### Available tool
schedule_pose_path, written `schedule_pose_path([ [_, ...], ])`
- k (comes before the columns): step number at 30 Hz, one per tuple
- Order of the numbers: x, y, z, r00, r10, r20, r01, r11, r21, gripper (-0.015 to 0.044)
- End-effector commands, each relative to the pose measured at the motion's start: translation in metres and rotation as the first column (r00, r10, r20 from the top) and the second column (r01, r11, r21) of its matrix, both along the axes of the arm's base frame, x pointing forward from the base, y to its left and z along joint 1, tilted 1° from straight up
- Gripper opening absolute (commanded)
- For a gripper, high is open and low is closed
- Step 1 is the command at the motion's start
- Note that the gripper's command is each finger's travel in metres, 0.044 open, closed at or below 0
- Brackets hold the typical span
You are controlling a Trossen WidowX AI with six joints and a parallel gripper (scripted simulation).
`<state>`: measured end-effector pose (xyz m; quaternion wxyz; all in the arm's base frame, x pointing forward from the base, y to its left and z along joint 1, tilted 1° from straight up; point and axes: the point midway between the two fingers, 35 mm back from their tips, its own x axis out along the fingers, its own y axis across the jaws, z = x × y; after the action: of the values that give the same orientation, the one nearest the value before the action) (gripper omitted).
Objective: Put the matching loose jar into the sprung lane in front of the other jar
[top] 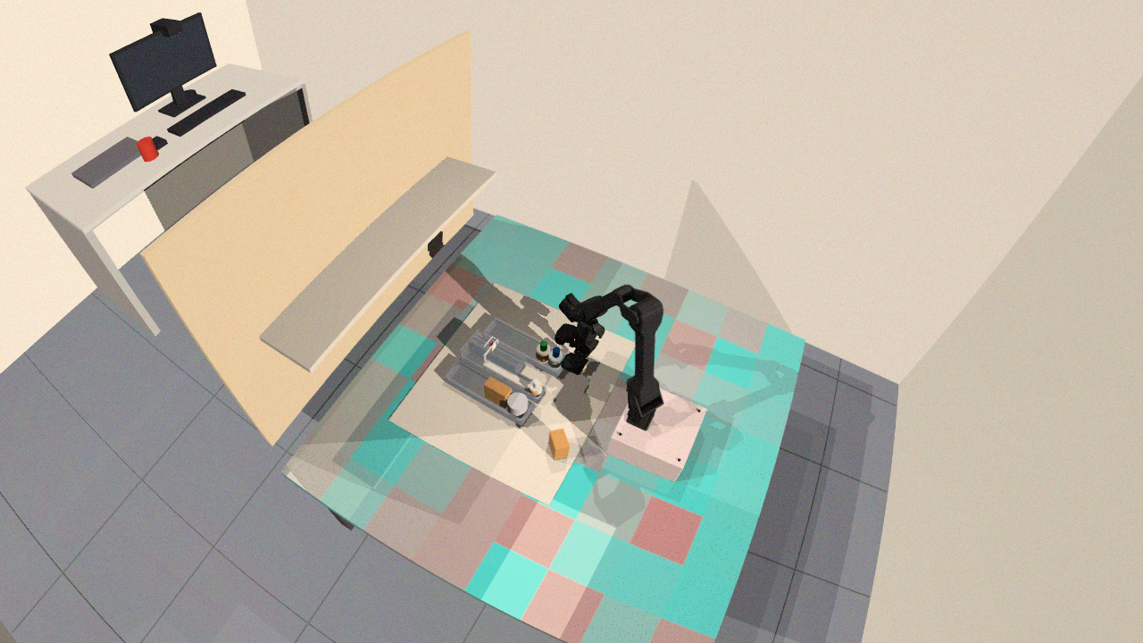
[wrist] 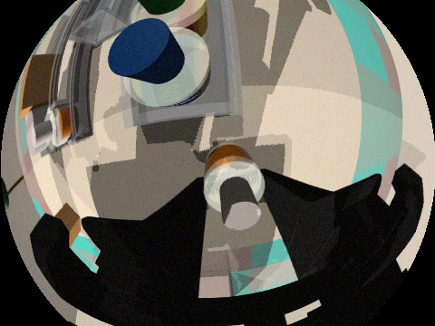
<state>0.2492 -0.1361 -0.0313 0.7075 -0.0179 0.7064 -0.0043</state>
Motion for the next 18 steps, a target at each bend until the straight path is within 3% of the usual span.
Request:
schedule_pose_path([
  [1,0.002,0.000,0.009,1.000,0.007,0.002,-0.007,1.000,0.004,0.0000],
  [13,0.002,0.000,0.096,1.000,0.005,0.002,-0.005,1.000,0.002,0.0000],
  [18,0.000,0.000,0.106,1.000,0.004,0.002,-0.004,1.000,0.002,0.0000],
])
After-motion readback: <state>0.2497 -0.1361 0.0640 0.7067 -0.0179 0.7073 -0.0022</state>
